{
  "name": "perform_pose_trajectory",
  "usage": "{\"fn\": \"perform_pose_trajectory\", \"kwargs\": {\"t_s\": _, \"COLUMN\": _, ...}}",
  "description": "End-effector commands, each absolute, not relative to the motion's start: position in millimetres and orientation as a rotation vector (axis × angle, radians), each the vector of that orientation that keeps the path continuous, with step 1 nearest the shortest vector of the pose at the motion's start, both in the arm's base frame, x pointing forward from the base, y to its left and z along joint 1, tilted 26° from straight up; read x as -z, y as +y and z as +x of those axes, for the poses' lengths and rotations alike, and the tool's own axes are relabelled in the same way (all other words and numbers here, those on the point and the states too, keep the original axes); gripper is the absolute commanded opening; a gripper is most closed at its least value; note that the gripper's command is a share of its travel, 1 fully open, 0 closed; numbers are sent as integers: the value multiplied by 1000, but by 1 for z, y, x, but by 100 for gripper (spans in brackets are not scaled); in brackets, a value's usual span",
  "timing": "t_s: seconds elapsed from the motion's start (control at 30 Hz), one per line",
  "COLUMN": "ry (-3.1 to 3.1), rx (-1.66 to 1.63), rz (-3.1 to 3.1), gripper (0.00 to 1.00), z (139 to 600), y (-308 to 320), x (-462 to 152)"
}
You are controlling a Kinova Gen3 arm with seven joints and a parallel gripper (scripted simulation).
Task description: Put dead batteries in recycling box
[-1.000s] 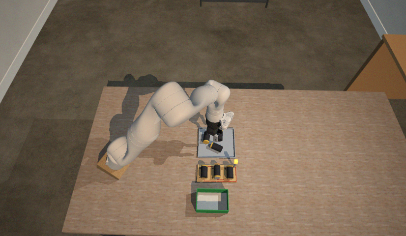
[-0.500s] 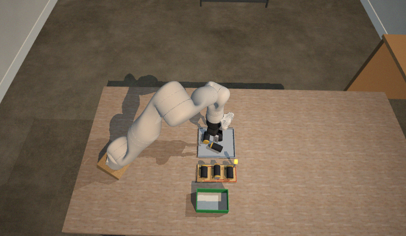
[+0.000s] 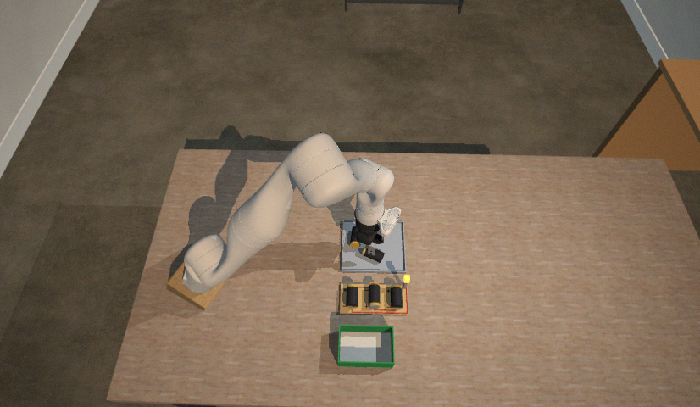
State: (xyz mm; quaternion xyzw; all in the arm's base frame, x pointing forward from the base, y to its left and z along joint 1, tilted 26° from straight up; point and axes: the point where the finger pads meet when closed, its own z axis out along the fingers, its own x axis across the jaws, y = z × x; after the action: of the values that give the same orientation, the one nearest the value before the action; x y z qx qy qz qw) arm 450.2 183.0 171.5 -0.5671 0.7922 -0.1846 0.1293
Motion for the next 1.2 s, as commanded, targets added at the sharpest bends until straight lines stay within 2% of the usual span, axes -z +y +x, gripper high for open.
{"fn": "perform_pose_trajectory", "kwargs": {"t_s": 0.0, "ry": 2313, "rx": 544, "rz": -1655, "gripper": 90, "z": 452, "y": 180, "x": -160}}
{"fn": "perform_pose_trajectory", "kwargs": {"t_s": 1.17, "ry": 2313, "rx": 544, "rz": -1655, "gripper": 90, "z": 454, "y": 179, "x": -157}}
